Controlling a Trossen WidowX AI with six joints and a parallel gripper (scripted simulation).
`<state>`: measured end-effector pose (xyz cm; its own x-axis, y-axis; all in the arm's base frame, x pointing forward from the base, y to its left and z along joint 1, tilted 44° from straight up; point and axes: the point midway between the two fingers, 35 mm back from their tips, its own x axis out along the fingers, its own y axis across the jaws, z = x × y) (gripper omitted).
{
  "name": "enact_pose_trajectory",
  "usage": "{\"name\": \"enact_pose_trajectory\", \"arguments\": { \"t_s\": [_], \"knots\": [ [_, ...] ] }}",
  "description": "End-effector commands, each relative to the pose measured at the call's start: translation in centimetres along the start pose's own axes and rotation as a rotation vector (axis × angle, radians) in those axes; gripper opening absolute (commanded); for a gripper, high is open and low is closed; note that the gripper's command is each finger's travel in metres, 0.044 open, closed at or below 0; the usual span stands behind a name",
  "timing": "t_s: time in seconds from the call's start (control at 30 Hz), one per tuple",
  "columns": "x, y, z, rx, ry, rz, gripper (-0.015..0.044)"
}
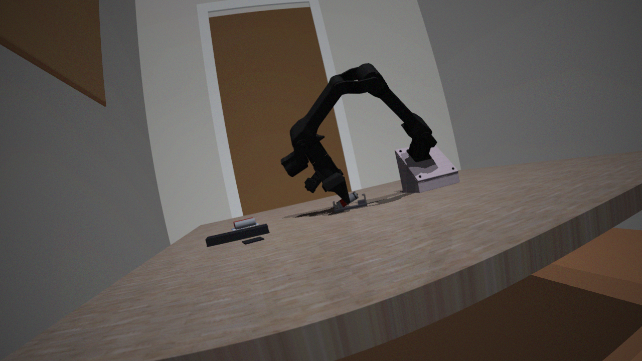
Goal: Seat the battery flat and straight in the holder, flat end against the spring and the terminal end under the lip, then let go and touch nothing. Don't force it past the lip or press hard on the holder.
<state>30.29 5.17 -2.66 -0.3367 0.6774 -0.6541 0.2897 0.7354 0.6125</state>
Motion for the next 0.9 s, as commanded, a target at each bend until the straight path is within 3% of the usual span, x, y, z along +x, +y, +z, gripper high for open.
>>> {"name": "enact_pose_trajectory", "arguments": {
  "t_s": [0.0,0.87],
  "knots": [
    [0.17,-0.07,0.37,-0.004,-0.035,-0.005,0.0076],
    [0.62,0.01,0.04,0.010,-0.151,-0.015,0.0076]
  ]
}}
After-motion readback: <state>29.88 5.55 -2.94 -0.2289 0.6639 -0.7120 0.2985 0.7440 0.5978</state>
